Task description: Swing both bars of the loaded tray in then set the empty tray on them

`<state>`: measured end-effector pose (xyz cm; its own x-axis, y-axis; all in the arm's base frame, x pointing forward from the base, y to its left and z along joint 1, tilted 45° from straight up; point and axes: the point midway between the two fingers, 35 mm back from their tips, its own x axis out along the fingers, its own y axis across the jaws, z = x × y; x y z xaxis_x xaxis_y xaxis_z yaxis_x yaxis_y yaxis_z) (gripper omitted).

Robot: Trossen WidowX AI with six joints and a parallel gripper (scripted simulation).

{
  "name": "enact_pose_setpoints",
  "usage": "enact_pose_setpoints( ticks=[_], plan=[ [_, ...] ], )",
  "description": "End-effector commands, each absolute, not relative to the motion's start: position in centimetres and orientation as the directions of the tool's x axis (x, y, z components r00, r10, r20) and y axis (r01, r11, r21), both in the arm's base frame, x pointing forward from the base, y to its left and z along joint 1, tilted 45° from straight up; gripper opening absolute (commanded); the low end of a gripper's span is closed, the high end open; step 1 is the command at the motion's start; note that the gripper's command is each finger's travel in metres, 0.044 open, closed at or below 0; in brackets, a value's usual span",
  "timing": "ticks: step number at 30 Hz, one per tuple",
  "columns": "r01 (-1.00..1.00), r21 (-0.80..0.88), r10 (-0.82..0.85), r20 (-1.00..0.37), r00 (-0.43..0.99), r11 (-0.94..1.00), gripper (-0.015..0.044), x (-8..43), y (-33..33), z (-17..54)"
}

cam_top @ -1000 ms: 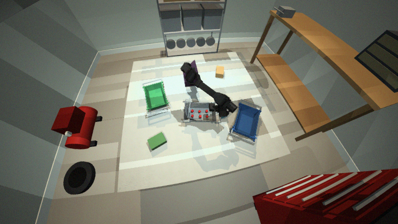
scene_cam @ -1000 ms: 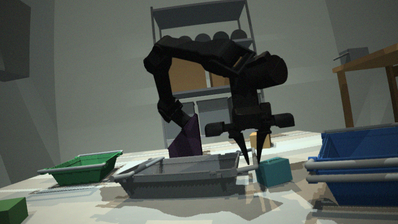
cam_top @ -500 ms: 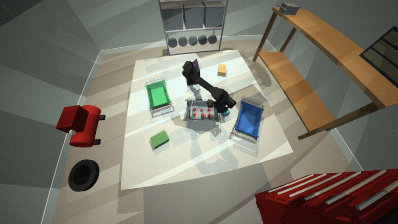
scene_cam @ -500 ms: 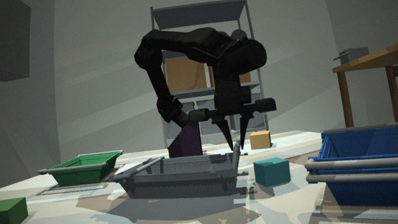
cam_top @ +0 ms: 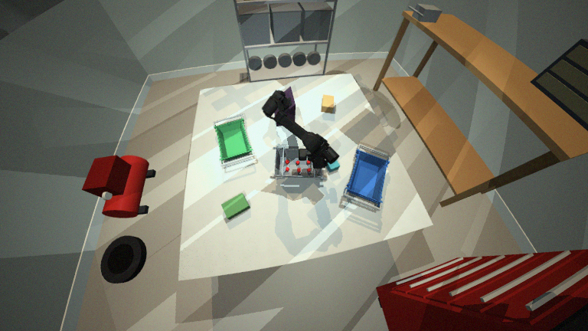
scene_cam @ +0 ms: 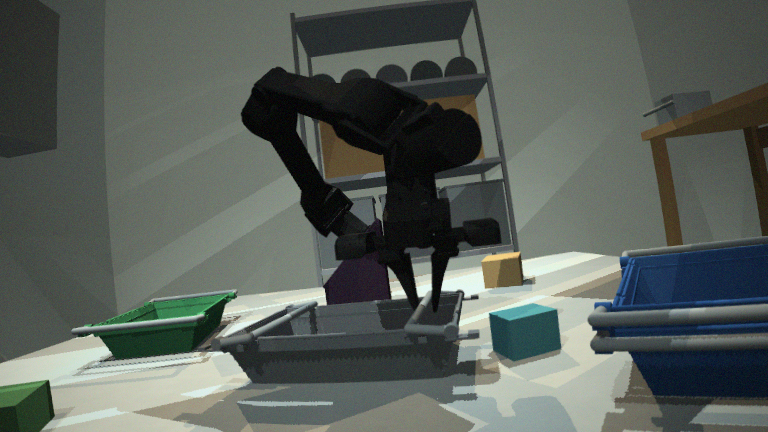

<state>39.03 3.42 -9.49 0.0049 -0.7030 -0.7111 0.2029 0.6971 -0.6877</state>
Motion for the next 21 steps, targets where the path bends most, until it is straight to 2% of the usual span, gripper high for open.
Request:
enact_pose_setpoints(
  ticks=[1,21],
  plan=[
    [0.209,-0.674,-0.694,-0.72,0.029,0.708,0.0087,39.26,5.77,-7.71],
    [0.198,-0.682,-0.699,-0.715,0.024,0.704,0.0087,39.06,5.72,-8.0]
  ],
)
